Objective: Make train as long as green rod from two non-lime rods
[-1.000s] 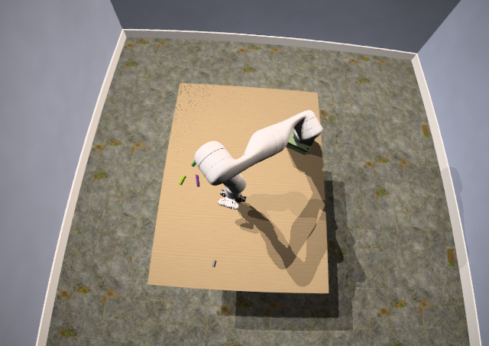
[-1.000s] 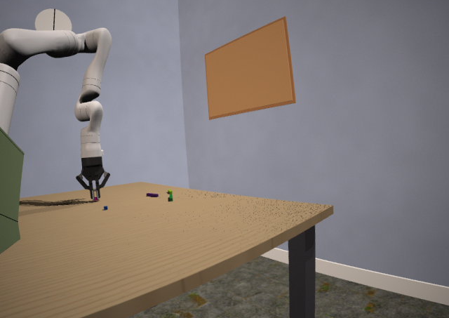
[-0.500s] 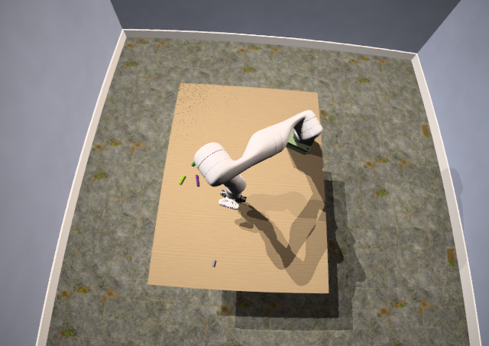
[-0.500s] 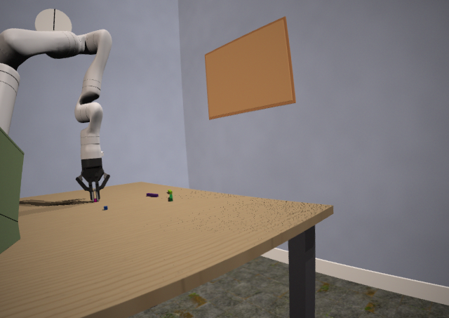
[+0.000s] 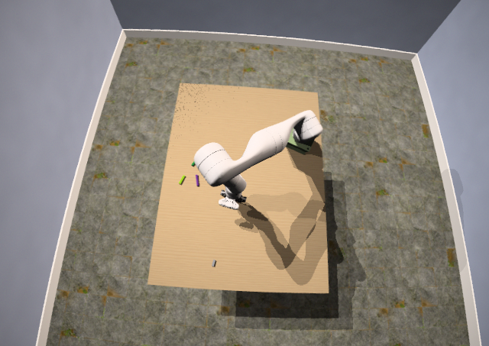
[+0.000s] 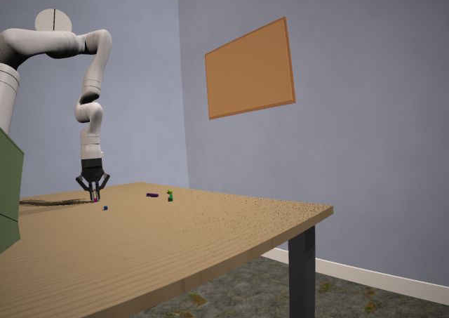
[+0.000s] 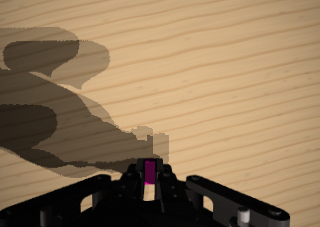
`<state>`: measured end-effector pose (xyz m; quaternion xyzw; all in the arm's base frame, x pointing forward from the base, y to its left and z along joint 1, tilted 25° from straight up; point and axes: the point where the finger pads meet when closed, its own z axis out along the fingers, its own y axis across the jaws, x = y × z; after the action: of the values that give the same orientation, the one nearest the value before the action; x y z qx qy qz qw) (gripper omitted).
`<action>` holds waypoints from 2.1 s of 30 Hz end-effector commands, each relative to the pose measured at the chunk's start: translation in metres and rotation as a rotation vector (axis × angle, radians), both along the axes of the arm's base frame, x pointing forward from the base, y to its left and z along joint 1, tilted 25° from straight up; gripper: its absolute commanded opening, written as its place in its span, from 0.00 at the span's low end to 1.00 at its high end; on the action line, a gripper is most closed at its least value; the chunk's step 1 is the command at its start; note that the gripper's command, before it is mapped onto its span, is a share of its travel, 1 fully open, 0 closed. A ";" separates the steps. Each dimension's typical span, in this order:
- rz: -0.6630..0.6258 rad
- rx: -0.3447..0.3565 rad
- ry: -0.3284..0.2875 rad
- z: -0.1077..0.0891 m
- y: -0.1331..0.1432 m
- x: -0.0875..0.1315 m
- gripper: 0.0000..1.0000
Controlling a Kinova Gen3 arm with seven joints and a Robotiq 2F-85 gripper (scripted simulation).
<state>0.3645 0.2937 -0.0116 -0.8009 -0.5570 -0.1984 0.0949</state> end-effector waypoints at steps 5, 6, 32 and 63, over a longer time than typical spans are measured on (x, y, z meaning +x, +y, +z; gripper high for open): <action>0.000 0.000 -0.001 0.001 0.000 0.000 0.05; 0.000 0.000 -0.001 0.001 0.000 0.000 0.05; 0.000 0.000 -0.001 0.001 0.000 0.000 0.24; 0.000 0.001 -0.001 0.079 -0.032 -0.018 0.24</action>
<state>0.3381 0.2664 0.0553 -0.7988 -0.5629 -0.1880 0.0987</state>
